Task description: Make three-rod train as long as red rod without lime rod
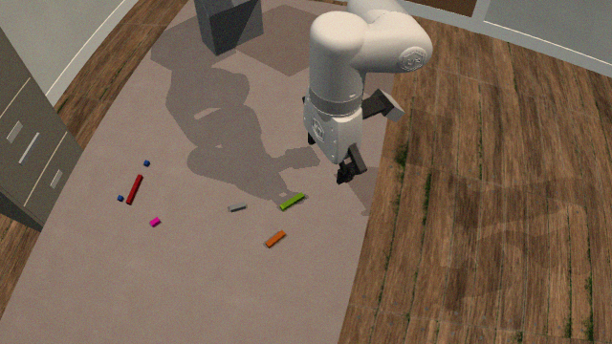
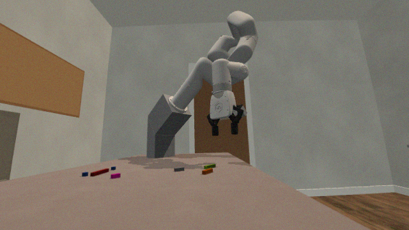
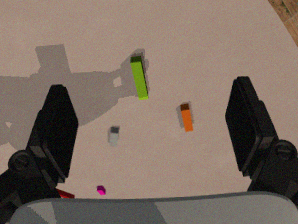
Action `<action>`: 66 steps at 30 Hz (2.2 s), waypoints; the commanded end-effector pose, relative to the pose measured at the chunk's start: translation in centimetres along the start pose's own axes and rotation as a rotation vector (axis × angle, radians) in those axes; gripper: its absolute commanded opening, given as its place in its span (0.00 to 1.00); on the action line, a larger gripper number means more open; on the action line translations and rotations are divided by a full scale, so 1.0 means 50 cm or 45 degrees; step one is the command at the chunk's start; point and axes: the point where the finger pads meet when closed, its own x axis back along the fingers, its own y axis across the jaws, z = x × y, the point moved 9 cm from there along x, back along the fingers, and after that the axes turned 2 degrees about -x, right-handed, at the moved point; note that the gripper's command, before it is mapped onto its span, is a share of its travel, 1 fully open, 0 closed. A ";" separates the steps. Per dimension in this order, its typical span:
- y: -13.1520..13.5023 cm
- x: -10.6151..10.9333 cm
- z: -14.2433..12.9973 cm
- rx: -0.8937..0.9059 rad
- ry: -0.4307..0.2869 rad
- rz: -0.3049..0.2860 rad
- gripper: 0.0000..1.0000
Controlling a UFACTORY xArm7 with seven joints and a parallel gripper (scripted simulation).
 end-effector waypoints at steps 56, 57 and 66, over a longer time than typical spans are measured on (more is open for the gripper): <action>-0.100 -0.074 -0.339 0.000 0.000 0.000 1.00; -0.100 -0.074 -0.339 0.000 0.000 0.000 1.00; -0.100 -0.074 -0.339 0.000 0.000 0.000 1.00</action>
